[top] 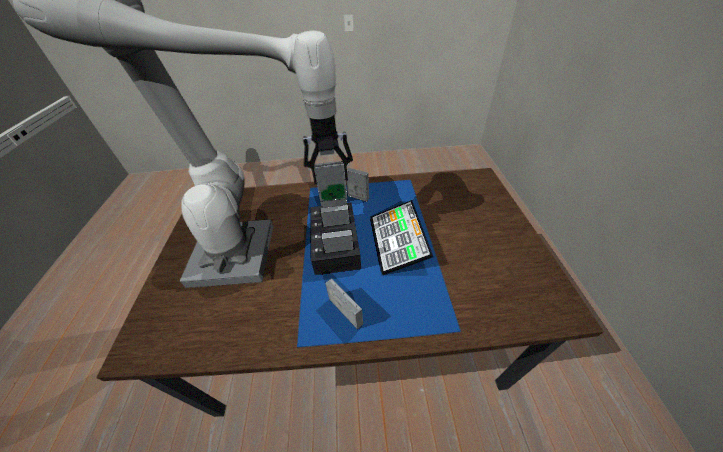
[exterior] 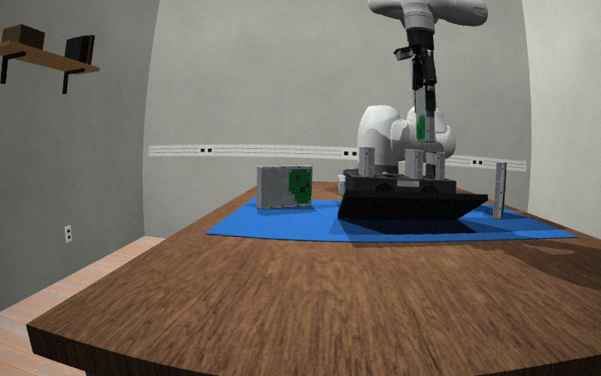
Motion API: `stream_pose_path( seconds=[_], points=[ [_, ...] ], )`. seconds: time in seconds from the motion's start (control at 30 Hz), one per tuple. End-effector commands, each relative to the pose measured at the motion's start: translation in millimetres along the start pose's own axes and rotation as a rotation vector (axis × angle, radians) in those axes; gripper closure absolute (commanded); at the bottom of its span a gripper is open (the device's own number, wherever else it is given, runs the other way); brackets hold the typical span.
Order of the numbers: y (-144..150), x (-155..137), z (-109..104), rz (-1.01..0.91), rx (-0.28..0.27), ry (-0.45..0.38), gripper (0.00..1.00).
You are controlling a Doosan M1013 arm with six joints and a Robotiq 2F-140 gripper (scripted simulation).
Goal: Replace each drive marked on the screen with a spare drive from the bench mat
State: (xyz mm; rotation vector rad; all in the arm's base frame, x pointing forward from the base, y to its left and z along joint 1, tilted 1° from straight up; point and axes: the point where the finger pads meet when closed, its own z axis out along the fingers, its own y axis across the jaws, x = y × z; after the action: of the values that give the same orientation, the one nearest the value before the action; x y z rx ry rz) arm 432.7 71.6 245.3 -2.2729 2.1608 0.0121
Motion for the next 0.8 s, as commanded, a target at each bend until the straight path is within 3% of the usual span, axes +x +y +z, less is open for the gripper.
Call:
stream_pose_path(
  seconds=[0.0,0.77],
  points=[
    [1,-19,0,0.0,0.001,0.0,0.9],
    [24,-113,0,0.0,0.001,0.0,0.9]
  ],
)
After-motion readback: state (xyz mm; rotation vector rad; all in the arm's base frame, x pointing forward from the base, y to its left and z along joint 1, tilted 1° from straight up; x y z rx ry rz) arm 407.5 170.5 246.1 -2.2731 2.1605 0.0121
